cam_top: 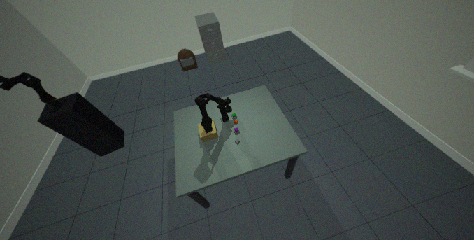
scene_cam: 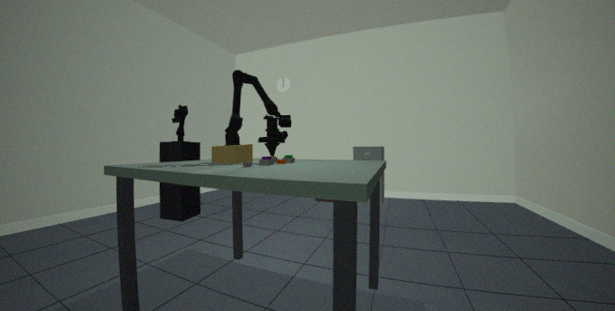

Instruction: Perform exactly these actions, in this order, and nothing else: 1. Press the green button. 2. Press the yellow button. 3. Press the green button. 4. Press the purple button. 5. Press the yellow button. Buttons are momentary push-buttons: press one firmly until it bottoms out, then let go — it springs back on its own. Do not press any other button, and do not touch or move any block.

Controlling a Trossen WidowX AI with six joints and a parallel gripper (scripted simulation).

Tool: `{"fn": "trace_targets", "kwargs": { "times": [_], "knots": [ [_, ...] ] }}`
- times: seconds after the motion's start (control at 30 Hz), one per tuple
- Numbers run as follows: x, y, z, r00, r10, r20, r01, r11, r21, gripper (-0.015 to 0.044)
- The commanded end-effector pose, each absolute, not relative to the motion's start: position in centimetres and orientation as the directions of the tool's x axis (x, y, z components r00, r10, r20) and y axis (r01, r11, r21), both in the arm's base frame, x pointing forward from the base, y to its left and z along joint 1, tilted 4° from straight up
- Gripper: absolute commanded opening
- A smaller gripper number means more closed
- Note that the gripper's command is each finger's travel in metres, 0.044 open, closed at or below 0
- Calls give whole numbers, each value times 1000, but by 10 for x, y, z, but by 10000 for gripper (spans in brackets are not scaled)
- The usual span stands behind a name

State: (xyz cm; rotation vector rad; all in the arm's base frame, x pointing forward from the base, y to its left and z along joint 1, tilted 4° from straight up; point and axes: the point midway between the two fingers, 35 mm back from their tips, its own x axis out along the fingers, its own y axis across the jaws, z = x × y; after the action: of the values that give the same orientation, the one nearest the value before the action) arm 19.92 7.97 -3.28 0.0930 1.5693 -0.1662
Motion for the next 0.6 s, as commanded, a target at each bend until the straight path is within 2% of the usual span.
{"fn": "trace_targets", "kwargs": {
  "times": [0.0, 0.43, 0.57],
  "knots": [
    [196, 78, -36, -17, -49, -999, 164, 985, -51, 20],
    [196, 78, -36, -17, -49, -999, 164, 985, -51, 20],
    [197, 80, -9, -15, -48, -999, 164, 985, -50, 20]
  ]
}}
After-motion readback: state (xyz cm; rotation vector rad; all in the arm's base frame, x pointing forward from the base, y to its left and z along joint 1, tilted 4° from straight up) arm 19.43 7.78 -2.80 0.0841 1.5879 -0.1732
